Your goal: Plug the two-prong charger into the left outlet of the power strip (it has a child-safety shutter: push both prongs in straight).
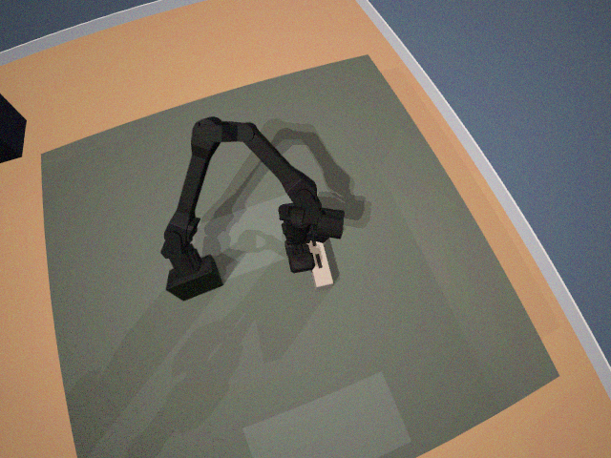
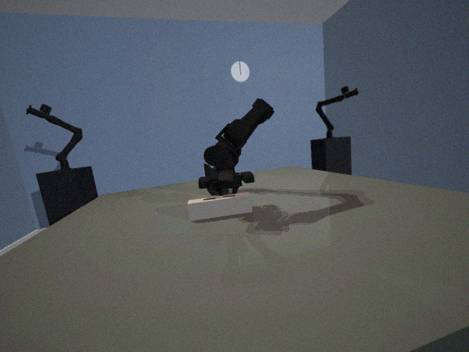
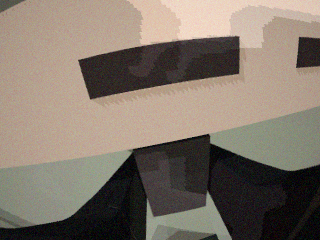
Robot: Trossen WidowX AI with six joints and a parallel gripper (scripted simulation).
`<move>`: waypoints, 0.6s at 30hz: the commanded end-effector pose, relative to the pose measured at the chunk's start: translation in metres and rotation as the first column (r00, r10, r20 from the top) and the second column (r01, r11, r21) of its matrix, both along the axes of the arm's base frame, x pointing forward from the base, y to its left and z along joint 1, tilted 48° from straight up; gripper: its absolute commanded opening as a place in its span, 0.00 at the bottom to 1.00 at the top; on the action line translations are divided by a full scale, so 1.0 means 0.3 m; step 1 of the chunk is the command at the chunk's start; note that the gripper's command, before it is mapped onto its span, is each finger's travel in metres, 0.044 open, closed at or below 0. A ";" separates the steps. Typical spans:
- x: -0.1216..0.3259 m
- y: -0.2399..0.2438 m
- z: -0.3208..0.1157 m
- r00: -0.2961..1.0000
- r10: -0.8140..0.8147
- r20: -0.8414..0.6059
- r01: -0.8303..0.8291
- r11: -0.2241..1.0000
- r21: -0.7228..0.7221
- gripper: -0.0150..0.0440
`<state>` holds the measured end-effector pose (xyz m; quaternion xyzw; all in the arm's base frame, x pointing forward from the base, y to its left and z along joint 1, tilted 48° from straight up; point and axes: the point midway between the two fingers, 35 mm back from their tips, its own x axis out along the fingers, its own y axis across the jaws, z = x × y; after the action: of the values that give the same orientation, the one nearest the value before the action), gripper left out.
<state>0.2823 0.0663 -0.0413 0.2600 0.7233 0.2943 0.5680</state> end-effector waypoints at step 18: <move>0.049 0.007 -0.006 1.000 -0.002 0.019 0.002 1.000 0.003 0.25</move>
<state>0.2862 0.0667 -0.0415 0.2616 0.7265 0.2923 0.5642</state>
